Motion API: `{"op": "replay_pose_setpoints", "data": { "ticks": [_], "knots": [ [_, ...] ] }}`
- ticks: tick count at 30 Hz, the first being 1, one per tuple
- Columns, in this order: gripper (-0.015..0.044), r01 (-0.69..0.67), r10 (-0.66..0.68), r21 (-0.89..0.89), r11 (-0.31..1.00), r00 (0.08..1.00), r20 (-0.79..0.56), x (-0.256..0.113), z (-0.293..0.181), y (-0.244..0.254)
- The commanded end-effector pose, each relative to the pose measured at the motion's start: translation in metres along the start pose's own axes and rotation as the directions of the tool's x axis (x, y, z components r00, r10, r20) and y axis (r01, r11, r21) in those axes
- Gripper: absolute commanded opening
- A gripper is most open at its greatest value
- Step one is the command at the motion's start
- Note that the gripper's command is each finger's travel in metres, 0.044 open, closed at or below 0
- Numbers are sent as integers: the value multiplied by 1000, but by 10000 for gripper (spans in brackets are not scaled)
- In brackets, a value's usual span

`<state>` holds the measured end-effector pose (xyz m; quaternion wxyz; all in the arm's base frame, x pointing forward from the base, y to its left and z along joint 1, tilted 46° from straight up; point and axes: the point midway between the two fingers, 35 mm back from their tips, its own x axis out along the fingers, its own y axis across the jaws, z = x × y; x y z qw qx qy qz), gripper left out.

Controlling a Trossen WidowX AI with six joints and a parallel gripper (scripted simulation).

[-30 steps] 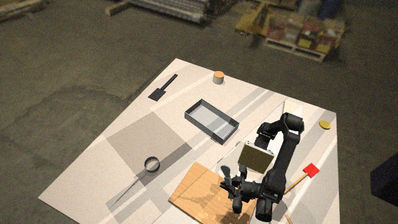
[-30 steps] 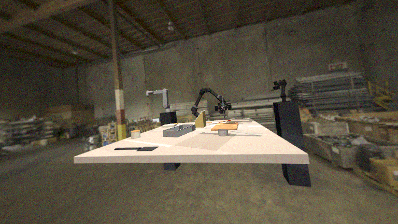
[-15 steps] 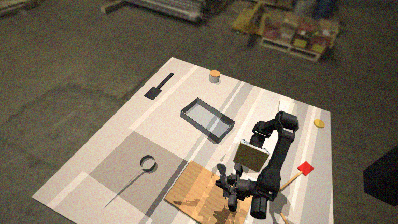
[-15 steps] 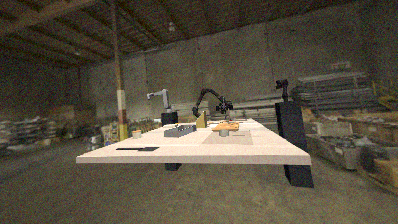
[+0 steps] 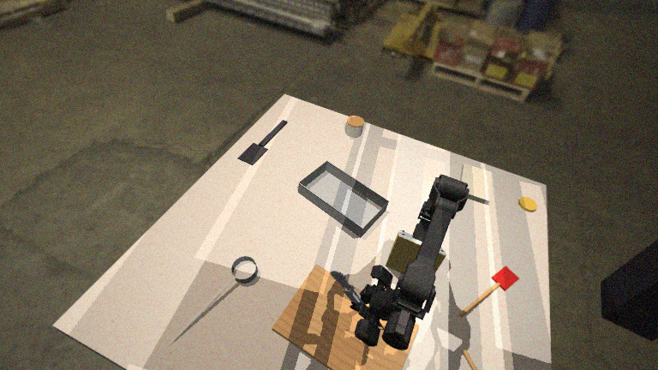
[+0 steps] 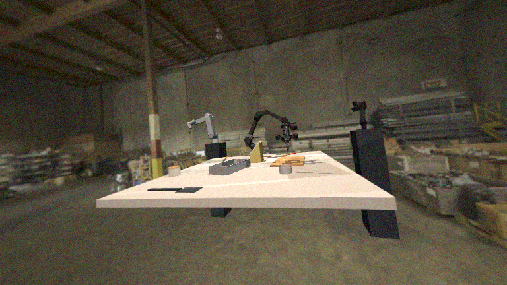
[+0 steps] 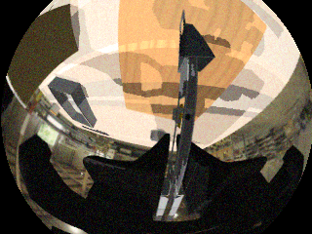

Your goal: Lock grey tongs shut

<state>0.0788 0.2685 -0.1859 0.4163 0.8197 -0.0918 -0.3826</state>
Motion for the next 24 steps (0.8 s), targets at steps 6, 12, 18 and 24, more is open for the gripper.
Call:
{"op": "replay_pose_setpoints", "data": {
  "ticks": [6,12,18,24],
  "knots": [
    [-150,23,-20,-4,1000,942,335,0,-11,0],
    [-150,61,-57,12,998,834,549,-5,-20,2],
    [-150,82,-79,24,996,777,625,-7,-25,4],
    [-150,82,-79,24,996,777,625,-7,-25,4]
  ]
}}
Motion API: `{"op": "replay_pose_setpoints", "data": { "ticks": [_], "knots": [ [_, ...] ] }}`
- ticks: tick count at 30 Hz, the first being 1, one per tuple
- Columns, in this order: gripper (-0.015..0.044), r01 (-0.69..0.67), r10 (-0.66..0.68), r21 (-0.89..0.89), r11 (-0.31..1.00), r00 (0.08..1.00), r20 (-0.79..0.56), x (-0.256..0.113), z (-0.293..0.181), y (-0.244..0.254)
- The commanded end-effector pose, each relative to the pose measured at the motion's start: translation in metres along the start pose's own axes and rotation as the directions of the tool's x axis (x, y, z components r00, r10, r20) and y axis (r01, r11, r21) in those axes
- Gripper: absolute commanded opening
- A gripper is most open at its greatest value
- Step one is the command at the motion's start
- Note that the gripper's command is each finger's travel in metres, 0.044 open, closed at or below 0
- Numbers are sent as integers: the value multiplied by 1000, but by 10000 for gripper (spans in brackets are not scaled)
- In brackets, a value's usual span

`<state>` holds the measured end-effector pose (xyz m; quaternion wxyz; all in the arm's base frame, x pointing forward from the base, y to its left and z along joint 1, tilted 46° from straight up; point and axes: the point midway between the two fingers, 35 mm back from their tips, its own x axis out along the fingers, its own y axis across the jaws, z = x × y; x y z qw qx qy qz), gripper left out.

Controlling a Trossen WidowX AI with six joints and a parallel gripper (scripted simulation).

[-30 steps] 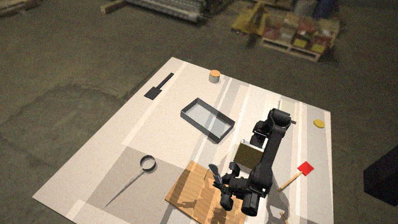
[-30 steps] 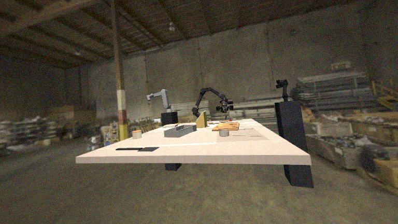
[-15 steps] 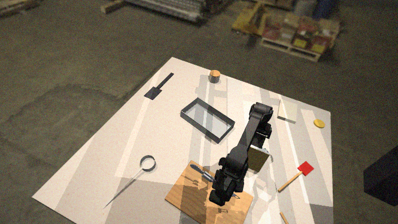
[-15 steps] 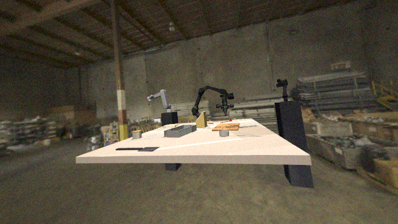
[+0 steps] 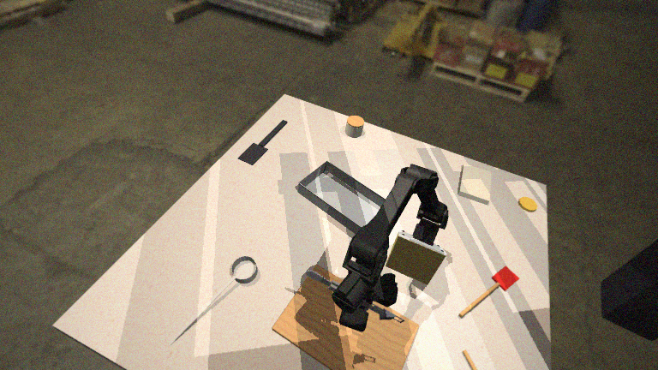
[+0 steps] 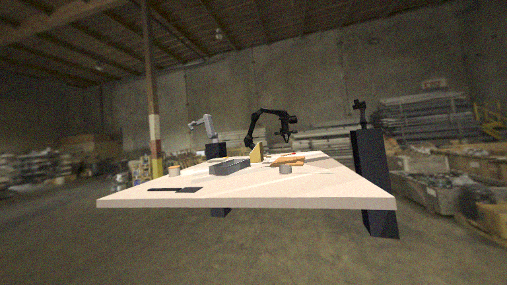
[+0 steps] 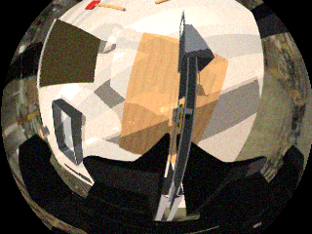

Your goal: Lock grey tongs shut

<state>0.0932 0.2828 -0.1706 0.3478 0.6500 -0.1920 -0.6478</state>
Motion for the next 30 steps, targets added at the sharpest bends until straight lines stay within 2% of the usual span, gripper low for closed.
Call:
{"op": "replay_pose_setpoints", "data": {
  "ticks": [1,30],
  "knots": [
    [-150,6,-6,-6,1000,1000,3,-1,1,-1],
    [-150,5,-5,-6,1000,1000,1,45,-3,-5]
  ]
}}
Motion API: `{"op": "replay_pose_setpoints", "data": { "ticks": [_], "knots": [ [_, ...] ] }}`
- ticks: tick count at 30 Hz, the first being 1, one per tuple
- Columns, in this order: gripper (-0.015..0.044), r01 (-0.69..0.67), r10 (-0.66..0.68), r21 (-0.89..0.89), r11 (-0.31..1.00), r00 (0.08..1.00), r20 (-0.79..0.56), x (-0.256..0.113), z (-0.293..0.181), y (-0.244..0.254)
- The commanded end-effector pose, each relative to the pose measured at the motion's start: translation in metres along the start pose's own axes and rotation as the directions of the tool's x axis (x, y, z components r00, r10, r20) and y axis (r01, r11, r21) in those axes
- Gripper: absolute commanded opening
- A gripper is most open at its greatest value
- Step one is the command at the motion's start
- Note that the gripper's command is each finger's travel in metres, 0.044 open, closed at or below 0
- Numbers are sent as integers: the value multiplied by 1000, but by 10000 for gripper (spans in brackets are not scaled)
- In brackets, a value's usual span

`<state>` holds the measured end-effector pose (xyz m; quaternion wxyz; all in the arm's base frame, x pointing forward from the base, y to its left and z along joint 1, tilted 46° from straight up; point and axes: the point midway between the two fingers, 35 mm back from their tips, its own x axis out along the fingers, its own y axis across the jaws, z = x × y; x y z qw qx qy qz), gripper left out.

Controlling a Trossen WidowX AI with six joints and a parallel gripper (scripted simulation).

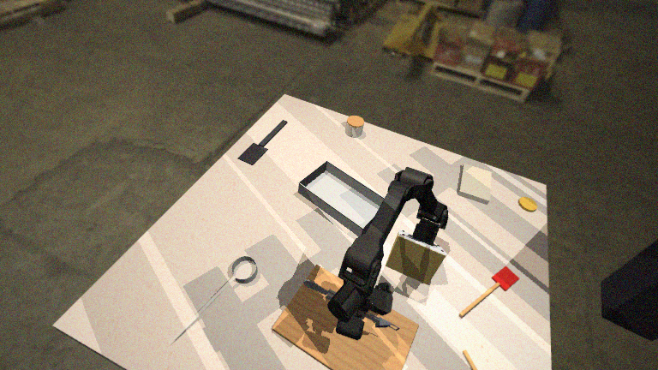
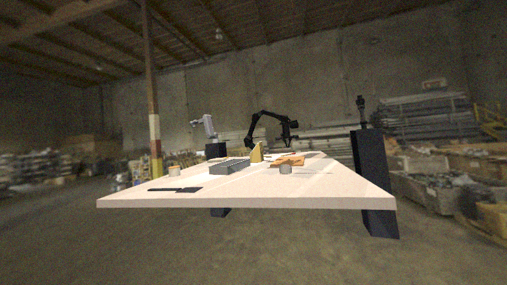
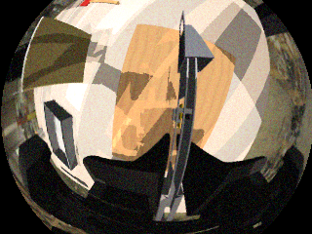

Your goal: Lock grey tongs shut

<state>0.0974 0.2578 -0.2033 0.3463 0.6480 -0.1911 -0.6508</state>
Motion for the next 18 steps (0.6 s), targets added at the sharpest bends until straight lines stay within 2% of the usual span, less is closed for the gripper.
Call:
{"op": "replay_pose_setpoints", "data": {
  "ticks": [1,18],
  "knots": [
    [-150,0,0,-4,1000,1000,-5,5,-1,0],
    [-150,-1,1,-4,1000,1000,-6,34,-1,0]
  ]
}}
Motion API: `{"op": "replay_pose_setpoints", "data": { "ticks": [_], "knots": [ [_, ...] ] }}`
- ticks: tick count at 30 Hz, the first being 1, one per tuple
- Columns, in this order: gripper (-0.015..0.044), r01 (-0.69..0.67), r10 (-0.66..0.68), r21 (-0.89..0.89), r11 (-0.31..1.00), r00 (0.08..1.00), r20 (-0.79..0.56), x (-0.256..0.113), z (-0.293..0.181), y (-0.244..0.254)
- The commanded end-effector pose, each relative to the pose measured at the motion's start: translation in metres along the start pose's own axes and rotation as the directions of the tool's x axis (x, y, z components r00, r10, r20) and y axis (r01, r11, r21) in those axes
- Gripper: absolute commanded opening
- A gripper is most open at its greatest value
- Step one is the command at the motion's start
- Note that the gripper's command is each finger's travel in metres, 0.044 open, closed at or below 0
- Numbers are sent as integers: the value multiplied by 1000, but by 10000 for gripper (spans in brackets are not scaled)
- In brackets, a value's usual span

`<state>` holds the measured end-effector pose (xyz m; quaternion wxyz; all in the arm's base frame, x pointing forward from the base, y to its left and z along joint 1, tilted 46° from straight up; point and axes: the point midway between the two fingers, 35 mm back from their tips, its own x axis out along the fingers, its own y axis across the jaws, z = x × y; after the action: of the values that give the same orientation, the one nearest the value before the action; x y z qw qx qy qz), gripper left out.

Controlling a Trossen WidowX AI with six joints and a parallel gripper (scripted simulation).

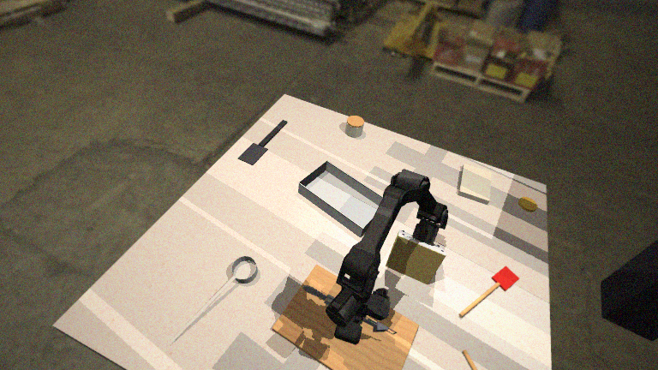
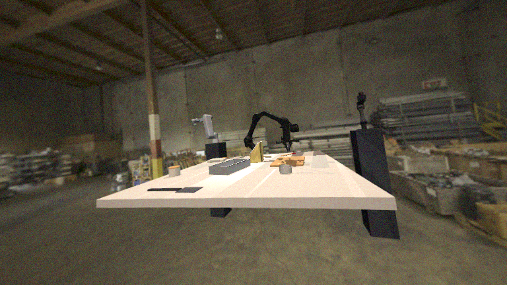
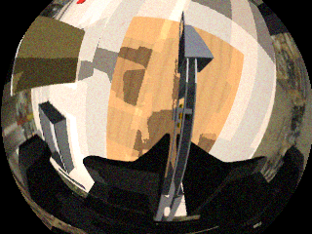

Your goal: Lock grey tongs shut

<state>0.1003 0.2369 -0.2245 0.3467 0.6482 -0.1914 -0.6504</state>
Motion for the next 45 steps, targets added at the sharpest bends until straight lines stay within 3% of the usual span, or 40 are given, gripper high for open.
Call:
{"op": "replay_pose_setpoints", "data": {
  "ticks": [1,27,45],
  "knots": [
    [-150,0,0,-4,1000,1000,-5,5,-1,0],
    [-150,-2,2,-4,1000,1000,-6,42,2,4],
    [323,-4,4,0,1000,1000,0,41,3,4]
  ]
}}
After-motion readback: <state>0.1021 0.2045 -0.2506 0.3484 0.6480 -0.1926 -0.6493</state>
